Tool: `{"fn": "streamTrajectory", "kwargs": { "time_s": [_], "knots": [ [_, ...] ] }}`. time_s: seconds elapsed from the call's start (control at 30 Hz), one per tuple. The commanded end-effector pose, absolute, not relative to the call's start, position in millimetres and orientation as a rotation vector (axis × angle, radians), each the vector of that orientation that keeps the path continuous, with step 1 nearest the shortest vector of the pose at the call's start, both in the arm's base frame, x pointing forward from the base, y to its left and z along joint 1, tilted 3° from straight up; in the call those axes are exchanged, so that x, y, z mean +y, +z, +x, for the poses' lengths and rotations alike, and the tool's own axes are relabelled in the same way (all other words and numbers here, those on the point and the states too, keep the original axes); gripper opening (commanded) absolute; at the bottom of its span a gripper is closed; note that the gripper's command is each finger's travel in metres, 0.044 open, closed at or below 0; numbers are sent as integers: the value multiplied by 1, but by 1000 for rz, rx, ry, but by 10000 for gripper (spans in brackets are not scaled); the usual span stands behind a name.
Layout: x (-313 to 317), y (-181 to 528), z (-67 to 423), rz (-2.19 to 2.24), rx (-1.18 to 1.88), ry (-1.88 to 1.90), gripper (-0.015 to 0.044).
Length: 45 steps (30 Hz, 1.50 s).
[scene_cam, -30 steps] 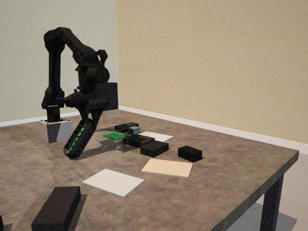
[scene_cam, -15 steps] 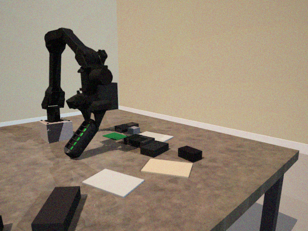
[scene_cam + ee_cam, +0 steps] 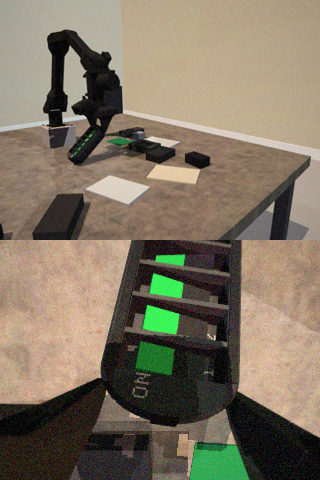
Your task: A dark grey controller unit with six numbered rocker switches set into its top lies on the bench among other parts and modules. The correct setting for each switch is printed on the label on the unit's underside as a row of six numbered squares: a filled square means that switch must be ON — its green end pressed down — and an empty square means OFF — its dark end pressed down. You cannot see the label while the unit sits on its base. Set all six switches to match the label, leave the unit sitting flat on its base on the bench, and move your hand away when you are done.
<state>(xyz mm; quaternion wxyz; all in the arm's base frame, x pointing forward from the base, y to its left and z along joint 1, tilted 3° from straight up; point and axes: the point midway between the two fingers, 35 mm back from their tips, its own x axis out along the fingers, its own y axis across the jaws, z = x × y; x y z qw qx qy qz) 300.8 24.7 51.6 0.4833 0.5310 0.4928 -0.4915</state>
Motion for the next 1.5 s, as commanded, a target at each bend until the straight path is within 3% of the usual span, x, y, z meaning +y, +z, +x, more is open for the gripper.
{"fn": "streamTrajectory", "kwargs": {
  "time_s": [0.0, 1.47],
  "knots": [
    [24, 44, 298, 1287, 1207, -1224, 338],
    [46, 18, 299, 1289, 1209, -1223, 338]
  ]
}}
